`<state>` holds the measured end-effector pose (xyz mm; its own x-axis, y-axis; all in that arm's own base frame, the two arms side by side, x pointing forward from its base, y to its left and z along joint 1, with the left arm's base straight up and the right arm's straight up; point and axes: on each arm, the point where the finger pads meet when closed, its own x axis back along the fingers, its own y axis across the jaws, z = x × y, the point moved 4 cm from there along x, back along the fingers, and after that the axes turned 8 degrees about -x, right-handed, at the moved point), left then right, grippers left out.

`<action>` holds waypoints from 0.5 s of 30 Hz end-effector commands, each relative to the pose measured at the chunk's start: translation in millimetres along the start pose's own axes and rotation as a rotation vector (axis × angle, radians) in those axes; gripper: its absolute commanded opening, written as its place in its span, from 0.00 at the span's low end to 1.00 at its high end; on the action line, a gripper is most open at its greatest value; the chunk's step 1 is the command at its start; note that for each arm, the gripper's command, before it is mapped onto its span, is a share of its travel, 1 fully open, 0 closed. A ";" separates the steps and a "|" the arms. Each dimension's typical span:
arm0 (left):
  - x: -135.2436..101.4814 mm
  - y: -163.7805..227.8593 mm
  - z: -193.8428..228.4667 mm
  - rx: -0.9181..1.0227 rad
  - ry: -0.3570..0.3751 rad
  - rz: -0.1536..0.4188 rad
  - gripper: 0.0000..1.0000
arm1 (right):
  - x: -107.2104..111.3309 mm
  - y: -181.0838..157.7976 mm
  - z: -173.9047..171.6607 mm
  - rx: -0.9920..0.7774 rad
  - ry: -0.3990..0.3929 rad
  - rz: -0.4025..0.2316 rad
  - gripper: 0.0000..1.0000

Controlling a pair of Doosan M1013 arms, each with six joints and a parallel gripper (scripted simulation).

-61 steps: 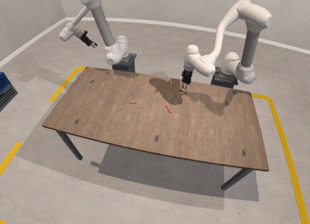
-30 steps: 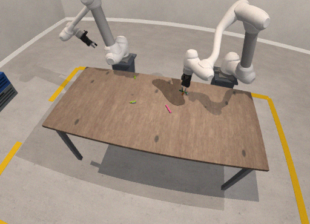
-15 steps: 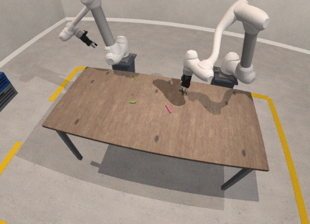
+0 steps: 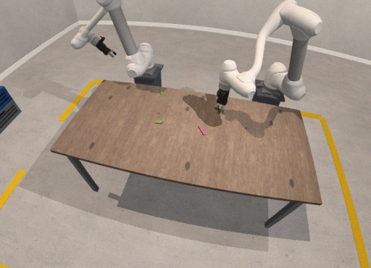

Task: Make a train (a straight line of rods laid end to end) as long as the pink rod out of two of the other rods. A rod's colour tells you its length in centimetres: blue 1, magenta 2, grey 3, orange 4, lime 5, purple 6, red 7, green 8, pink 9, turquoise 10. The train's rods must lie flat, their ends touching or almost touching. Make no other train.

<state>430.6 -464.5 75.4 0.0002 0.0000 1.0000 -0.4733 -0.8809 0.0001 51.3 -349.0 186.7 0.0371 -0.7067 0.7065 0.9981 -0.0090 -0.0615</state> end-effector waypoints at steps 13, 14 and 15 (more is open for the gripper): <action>-5.7 0.1 0.5 0.000 0.001 0.000 0.54 | 0.4 0.1 0.1 0.000 -0.001 0.000 1.00; -6.7 0.1 0.5 0.000 0.001 0.000 0.54 | 0.4 0.1 0.1 0.000 -0.001 0.000 1.00; -7.6 0.1 0.5 0.000 0.001 0.000 0.54 | 0.4 0.1 0.1 0.000 -0.001 0.000 1.00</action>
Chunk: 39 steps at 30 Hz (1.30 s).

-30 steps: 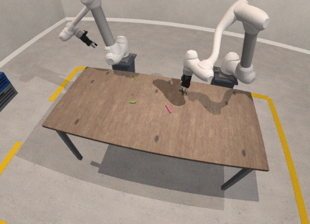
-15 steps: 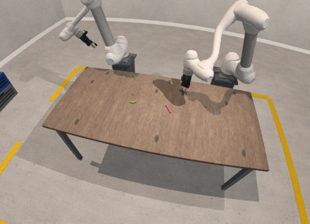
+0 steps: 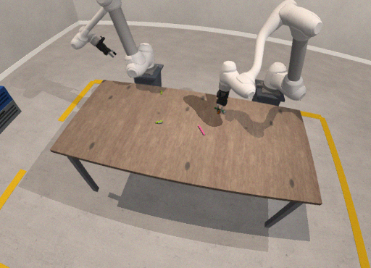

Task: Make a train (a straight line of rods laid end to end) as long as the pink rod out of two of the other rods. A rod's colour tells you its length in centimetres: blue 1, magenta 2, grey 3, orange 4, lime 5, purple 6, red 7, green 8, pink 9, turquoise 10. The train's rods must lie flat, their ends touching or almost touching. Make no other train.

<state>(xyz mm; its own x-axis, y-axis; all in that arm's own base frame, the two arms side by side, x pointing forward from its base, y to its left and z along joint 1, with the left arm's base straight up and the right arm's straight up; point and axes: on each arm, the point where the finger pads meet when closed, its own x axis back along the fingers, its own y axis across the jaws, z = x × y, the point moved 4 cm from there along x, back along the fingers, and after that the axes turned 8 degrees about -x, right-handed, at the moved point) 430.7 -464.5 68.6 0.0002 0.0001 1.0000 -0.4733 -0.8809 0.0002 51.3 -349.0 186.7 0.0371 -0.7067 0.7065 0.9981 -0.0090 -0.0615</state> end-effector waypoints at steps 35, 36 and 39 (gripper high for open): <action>-7.3 0.1 0.4 0.000 0.001 0.000 0.54 | 0.4 0.1 0.1 0.000 -0.001 0.000 1.00; -7.3 0.1 0.4 0.000 0.001 0.000 0.54 | 0.4 0.1 0.1 0.000 -0.001 0.000 1.00; -7.3 0.1 0.4 0.000 0.001 0.000 0.54 | 0.4 0.1 0.1 0.000 -0.001 0.000 1.00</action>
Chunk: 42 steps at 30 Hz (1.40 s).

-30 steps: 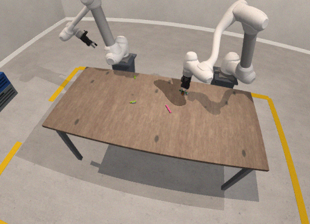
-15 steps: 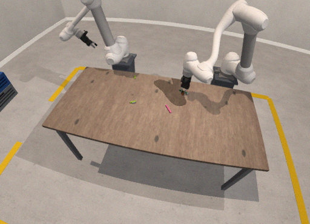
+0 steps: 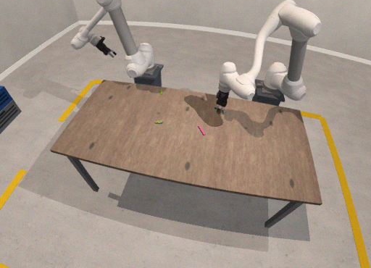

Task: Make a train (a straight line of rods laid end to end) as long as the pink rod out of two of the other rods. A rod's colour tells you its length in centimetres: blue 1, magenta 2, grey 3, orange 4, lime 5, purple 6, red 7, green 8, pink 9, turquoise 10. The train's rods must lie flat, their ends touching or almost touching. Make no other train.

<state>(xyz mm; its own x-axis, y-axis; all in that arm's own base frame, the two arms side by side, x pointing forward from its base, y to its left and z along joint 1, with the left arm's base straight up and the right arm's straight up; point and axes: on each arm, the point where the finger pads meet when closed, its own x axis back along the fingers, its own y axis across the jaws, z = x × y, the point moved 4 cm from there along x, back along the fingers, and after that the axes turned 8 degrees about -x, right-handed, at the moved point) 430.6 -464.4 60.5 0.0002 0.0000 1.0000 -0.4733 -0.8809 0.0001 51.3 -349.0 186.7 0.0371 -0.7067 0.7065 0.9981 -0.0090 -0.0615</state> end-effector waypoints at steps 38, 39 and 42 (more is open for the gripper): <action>0.8 0.1 0.5 0.000 0.001 0.000 0.24 | 0.4 0.1 0.1 0.000 -0.001 0.000 1.00; 0.8 0.1 0.5 0.000 0.001 0.000 0.24 | 0.4 0.1 0.1 0.000 -0.001 0.000 1.00; 0.8 0.1 0.5 0.000 0.001 0.000 0.24 | 0.4 0.1 0.1 0.000 -0.001 0.000 1.00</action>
<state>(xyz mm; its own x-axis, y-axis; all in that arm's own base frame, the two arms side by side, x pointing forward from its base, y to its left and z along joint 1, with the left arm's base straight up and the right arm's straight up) 430.6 -464.4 60.5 0.0002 0.0000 1.0000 -0.4733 -0.8809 0.0001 51.3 -349.0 186.7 0.0371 -0.7067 0.7065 0.9981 -0.0090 -0.0615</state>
